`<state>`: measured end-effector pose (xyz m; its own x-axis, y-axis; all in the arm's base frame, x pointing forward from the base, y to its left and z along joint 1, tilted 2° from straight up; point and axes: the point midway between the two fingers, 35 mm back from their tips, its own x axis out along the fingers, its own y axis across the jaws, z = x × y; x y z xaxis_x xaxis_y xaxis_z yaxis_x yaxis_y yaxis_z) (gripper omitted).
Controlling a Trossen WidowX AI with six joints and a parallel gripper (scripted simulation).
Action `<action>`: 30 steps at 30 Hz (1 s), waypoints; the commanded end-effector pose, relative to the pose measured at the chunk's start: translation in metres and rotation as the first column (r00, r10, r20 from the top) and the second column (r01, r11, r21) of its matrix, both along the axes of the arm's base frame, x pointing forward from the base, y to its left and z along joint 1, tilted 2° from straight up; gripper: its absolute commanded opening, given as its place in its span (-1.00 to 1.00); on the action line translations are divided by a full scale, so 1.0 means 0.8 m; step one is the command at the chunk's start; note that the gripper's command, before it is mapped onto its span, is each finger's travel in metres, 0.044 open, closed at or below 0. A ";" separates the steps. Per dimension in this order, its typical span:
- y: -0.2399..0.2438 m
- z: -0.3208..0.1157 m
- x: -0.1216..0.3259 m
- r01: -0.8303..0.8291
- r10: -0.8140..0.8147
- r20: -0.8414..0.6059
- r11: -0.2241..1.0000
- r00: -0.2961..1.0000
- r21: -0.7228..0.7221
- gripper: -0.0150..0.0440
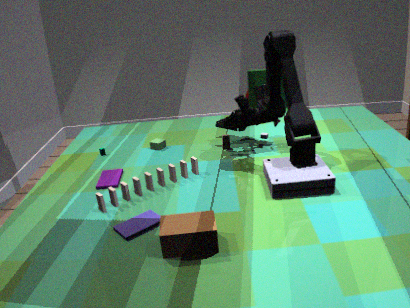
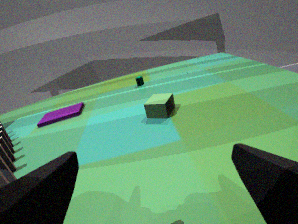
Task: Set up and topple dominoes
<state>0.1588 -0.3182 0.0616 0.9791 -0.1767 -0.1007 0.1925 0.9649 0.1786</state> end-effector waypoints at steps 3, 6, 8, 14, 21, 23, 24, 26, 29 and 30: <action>-0.064 -0.010 0.052 0.369 -0.215 -0.331 0.765 0.919 0.528 1.00; -0.071 -0.004 0.060 0.459 -0.250 -0.412 0.694 0.876 0.555 1.00; -0.069 -0.004 0.062 0.506 -0.256 -0.462 0.645 0.849 0.572 1.00; -0.062 0.008 0.067 0.660 -0.280 -0.616 0.497 0.736 0.563 1.00; -0.037 0.028 0.061 0.812 -0.275 -0.775 0.336 0.569 0.477 1.00; -0.026 0.033 0.056 0.846 -0.260 -0.814 0.296 0.519 0.444 1.00; -0.021 0.036 0.053 0.861 -0.252 -0.833 0.277 0.492 0.425 1.00; -0.008 0.039 0.046 0.888 -0.225 -0.868 0.243 0.442 0.389 1.00; 0.003 0.041 0.040 0.906 -0.202 -0.892 0.220 0.405 0.361 1.00; 0.006 0.043 0.038 0.912 -0.195 -0.899 0.213 0.391 0.351 1.00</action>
